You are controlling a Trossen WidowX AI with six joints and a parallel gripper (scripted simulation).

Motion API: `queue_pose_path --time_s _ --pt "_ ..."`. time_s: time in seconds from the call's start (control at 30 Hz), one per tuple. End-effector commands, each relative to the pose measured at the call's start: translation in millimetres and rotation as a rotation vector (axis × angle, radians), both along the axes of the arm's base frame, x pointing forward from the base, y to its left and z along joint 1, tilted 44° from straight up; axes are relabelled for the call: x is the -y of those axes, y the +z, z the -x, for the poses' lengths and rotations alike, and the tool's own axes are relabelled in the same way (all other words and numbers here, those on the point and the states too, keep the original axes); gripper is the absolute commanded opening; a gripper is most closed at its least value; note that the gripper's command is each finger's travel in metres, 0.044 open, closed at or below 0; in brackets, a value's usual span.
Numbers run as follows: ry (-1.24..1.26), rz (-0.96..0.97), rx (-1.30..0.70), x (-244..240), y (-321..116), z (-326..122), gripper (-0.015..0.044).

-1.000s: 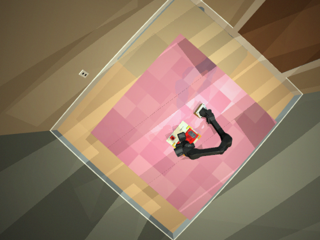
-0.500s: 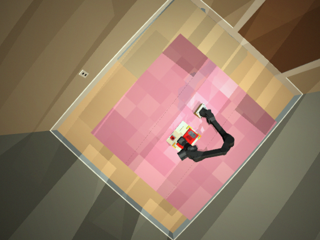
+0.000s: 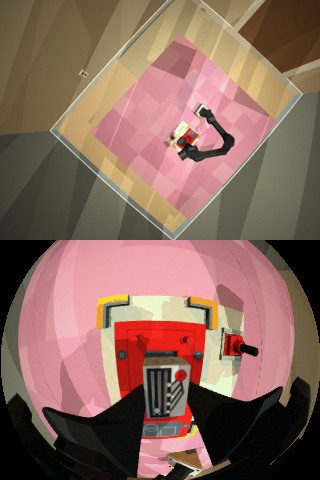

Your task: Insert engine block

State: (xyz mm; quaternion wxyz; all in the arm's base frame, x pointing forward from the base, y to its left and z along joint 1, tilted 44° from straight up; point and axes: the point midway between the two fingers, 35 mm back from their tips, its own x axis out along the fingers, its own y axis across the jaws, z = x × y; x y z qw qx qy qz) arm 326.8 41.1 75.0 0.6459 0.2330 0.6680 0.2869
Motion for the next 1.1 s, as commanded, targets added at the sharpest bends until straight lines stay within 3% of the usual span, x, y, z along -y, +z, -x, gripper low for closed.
queue_pose_path --time_s 0.0,1.07 --pt "0.002 -0.003 0.006 -0.4 0.4 -0.6 0.0159" --pt "0.001 -0.003 0.006 -1.0 0.0 -0.2 0.0159"
